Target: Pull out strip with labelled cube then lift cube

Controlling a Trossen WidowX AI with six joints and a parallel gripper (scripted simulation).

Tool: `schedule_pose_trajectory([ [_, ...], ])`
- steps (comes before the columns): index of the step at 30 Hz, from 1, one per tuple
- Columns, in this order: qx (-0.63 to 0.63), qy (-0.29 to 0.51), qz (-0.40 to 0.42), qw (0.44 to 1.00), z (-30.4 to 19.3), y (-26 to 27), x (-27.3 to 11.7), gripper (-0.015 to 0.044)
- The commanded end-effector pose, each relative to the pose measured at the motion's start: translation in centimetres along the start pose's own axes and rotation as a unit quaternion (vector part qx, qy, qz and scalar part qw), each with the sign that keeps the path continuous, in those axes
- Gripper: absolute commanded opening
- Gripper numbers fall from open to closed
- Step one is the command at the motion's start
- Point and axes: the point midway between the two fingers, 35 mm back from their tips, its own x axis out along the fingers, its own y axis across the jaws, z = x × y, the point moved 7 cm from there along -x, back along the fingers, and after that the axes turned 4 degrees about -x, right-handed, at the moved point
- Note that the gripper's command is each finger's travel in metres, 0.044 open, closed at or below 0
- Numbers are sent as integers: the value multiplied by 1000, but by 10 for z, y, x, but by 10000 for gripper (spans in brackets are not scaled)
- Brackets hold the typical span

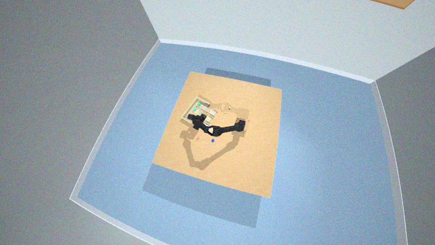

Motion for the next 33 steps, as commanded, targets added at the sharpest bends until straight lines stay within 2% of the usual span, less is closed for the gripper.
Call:
schedule_pose_trajectory([
  [1,0,0,0,1000,0,0,0,198],
  [3,0,0,0,1000,0,0,0,145],
  [10,0,0,0,1000,0,0,0,98],
  [14,0,0,0,1000,-2,-1,-2,0],
  [33,4,3,0,1000,-55,-24,-43,0],
])
